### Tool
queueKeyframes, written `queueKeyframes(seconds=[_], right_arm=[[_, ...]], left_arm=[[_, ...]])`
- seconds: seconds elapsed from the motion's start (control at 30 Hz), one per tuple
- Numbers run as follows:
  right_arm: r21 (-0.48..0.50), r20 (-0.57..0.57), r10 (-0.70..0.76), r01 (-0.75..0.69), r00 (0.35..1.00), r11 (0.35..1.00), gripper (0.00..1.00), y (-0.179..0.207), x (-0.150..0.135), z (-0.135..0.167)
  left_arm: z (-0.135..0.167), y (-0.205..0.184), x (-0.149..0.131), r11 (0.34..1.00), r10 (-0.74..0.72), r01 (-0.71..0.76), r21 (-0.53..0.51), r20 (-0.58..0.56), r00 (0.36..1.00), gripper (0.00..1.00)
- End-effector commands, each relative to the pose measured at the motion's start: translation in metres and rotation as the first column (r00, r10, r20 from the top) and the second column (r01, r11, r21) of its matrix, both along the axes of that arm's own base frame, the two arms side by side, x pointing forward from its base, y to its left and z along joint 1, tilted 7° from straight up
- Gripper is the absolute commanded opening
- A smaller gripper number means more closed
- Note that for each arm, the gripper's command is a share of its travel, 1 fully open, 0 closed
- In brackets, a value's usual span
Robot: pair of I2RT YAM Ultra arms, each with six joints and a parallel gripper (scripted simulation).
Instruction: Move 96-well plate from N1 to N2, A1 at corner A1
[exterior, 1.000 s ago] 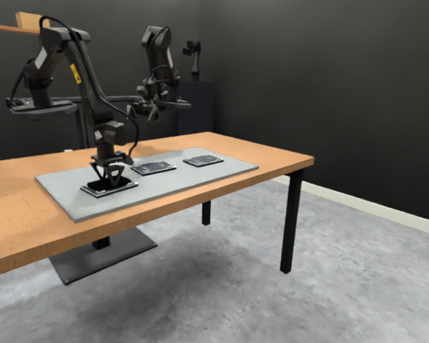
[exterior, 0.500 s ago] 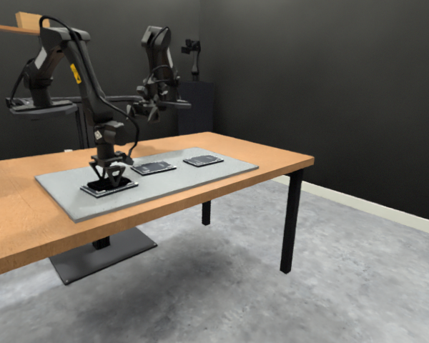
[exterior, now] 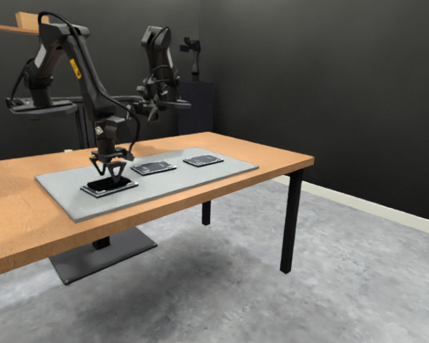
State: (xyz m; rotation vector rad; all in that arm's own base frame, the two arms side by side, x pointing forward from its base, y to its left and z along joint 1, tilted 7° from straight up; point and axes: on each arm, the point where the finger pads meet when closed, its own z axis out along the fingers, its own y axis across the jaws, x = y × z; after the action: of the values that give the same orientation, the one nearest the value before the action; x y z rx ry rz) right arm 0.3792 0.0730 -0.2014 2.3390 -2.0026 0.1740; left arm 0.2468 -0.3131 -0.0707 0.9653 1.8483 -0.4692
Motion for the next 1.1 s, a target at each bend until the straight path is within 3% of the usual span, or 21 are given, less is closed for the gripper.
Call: queueKeyframes(seconds=[0.0, 0.27, 0.4, 0.63, 0.83, 0.9, 1.07], right_arm=[[-0.002, 0.003, 0.001, -0.001, 1.0, 1.0, 1.0, 0.003, -0.005, 0.011], [0.003, -0.012, 0.001, -0.001, 1.0, 1.0, 1.0, 0.01, -0.019, 0.077], [0.01, 0.006, -0.007, 0.007, 1.0, 1.0, 1.0, 0.011, -0.011, 0.093], [0.028, 0.021, -0.041, 0.041, 0.999, 0.999, 1.0, 0.009, -0.003, 0.083], [0.19, 0.116, -0.293, 0.268, 0.949, 0.945, 1.0, 0.017, 0.006, 0.095], [0.19, 0.116, -0.293, 0.268, 0.949, 0.945, 1.0, 0.017, 0.006, 0.095], [0.33, 0.137, -0.509, 0.446, 0.85, 0.832, 1.0, 0.017, 0.005, 0.103]], left_arm=[[0.001, 0.0, 0.0, 1.0, 0.006, -0.006, -0.007, 0.002, 1.0, 1.0], [0.001, 0.0, 0.0, 1.0, 0.006, -0.006, -0.007, 0.002, 1.0, 1.0], [0.001, 0.0, 0.0, 1.0, 0.006, -0.006, -0.007, 0.002, 1.0, 1.0], [0.001, 0.0, 0.0, 1.0, 0.006, -0.006, -0.007, 0.002, 1.0, 1.0], [0.001, 0.0, 0.0, 1.0, 0.006, -0.006, -0.007, 0.002, 1.0, 1.0], [0.001, 0.0, 0.0, 1.0, 0.006, -0.006, -0.007, 0.002, 1.0, 1.0], [0.001, 0.0, 0.0, 1.0, 0.006, -0.006, -0.007, 0.002, 1.0, 1.0]])
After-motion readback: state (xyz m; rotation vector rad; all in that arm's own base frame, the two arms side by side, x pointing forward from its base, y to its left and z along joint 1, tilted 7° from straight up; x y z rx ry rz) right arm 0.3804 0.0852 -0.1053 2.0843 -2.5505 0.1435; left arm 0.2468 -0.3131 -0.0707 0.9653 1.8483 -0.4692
